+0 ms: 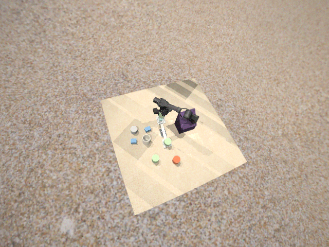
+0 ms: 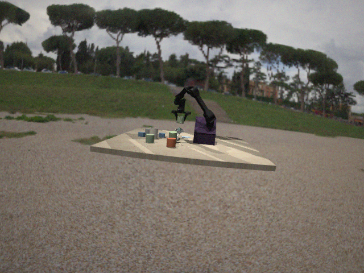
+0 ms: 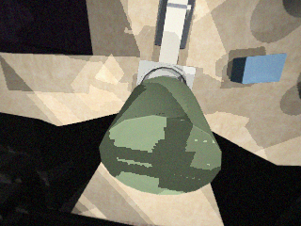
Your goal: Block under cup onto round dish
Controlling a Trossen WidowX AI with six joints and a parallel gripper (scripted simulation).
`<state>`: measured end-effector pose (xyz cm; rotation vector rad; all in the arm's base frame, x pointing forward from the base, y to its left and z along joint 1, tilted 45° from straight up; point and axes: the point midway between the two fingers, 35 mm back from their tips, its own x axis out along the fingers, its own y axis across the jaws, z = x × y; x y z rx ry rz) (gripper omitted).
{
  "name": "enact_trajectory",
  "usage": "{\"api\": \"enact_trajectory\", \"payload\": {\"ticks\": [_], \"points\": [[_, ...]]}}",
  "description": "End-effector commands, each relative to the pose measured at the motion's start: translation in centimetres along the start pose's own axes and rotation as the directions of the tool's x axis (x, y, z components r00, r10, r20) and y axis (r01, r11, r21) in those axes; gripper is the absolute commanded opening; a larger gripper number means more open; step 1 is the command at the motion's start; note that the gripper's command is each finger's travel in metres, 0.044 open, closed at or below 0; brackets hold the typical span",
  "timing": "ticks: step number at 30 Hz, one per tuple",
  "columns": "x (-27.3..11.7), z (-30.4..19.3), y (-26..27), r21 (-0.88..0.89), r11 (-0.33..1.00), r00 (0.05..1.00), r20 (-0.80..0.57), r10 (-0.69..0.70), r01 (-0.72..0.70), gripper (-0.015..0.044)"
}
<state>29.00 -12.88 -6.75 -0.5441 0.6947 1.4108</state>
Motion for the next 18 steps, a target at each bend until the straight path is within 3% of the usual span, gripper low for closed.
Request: {"api": "enact_trajectory", "payload": {"ticks": [1,8,18], "points": [[0.0,0.0,0.0,0.0,1.0,1.0,-0.001,-0.001,0.001,0.0],[0.2,-0.7,0.3,0.001,1.0,1.0,-0.003,-0.002,0.002,0.0],[3.0,-9.4,6.0,0.006,1.0,1.0,-0.027,-0.006,0.006,0.0]]}}
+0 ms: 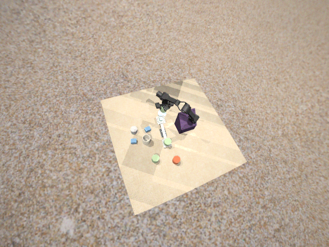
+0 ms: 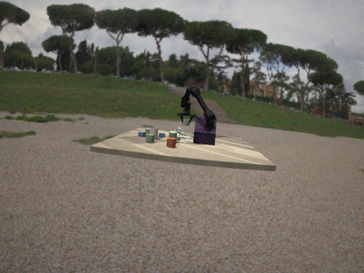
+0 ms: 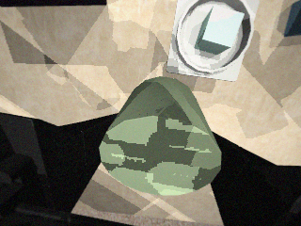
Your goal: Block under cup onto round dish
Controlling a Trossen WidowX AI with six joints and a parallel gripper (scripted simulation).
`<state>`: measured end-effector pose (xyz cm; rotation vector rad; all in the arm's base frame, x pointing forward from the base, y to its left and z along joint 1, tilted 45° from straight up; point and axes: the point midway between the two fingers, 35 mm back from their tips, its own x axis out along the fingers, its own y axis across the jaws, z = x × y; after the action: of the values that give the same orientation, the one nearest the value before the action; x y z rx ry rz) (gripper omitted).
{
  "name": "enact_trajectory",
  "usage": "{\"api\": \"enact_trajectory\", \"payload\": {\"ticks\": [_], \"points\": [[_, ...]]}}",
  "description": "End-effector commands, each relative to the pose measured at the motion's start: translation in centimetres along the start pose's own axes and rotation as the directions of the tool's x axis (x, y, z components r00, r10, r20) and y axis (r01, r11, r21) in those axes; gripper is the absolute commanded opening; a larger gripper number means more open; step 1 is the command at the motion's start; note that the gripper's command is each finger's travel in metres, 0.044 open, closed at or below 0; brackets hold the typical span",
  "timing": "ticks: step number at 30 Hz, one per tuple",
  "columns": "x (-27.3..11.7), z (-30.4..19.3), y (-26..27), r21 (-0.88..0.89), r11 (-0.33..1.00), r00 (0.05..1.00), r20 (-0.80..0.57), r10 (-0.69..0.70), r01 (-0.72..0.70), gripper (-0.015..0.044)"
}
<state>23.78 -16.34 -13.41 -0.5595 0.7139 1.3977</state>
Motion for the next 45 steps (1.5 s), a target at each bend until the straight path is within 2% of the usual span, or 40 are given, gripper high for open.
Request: {"api": "enact_trajectory", "payload": {"ticks": [1,13,18,25,41,45], "points": [[1.2,-2.5,2.2,0.001,1.0,1.0,-0.004,0.002,-0.002,0.0],[6.7,-8.4,10.5,-0.002,1.0,1.0,0.007,0.006,-0.006,0.0],[7.3,-8.4,10.6,-0.002,1.0,1.0,0.007,0.006,-0.006,0.0],[10.6,-8.4,10.6,-0.003,1.0,1.0,0.008,0.006,-0.006,0.0],[12.6,-8.3,10.6,-0.003,1.0,1.0,0.009,0.006,-0.006,0.0],[12.1,-8.4,10.7,-0.002,1.0,1.0,0.009,0.008,-0.008,0.0105]]}}
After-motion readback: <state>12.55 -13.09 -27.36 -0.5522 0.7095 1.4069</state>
